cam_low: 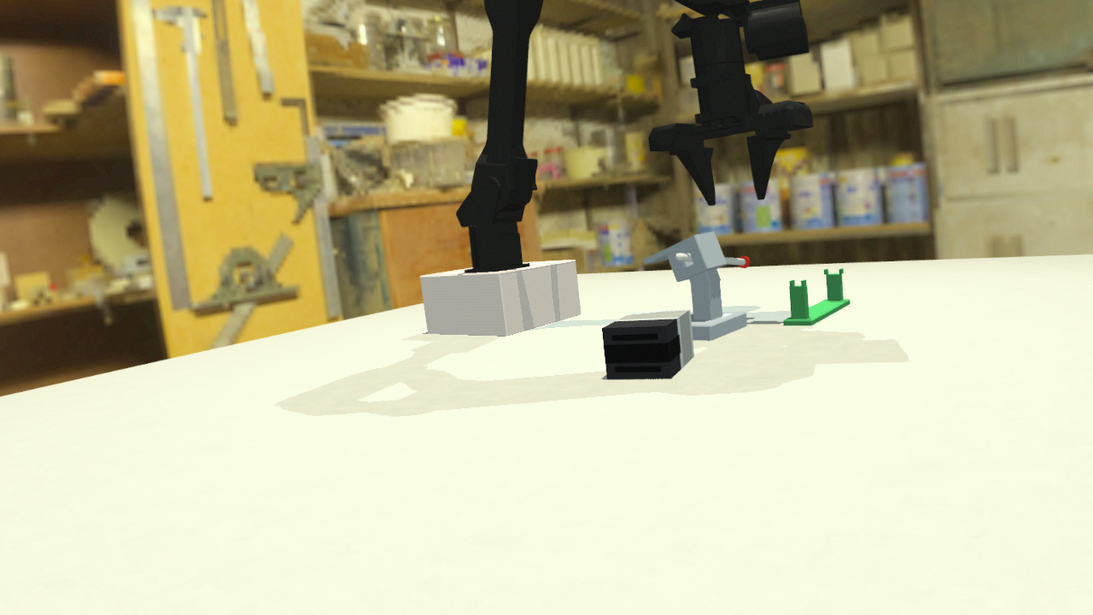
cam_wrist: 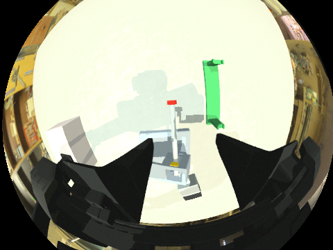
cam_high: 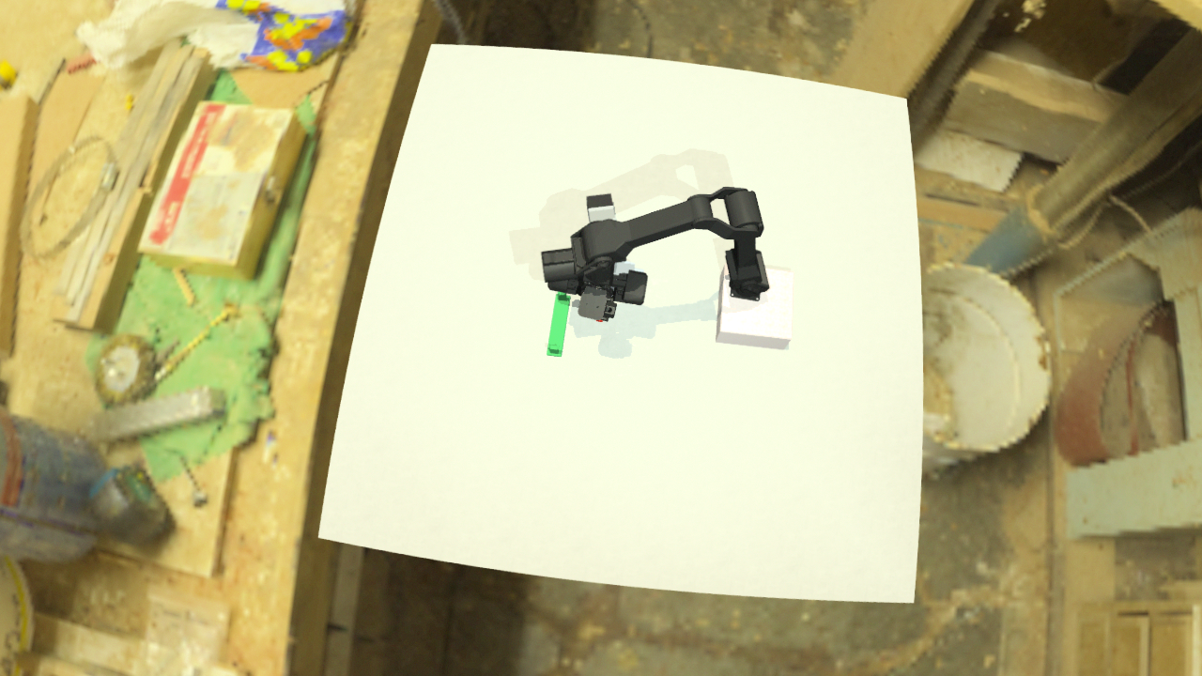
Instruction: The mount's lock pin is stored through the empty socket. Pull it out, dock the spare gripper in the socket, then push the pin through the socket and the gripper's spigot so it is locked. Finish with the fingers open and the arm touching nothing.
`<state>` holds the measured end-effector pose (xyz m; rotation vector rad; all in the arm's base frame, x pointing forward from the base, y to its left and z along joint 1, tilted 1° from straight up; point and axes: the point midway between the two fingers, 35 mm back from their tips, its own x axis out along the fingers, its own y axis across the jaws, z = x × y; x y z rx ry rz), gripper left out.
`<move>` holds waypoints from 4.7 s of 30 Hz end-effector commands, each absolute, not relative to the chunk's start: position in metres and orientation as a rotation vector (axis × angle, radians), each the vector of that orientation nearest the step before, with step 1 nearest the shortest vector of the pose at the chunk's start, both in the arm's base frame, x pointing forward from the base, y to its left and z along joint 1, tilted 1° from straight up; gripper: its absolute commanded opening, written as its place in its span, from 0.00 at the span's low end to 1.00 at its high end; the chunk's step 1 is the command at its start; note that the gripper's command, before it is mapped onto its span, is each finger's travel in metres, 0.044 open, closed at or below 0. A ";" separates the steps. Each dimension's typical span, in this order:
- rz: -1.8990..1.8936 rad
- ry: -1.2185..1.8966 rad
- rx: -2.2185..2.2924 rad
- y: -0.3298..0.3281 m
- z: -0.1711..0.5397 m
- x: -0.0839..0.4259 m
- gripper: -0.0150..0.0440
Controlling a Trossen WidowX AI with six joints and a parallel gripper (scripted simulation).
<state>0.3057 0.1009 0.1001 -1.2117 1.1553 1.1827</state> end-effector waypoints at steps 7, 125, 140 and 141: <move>1.196 1.169 -1.203 0.104 0.061 0.297 0.76; 1.267 1.066 -1.088 0.141 0.021 0.303 0.25; 1.271 1.074 -1.085 0.152 0.022 0.303 0.25; 1.271 1.074 -1.085 0.153 0.022 0.303 0.25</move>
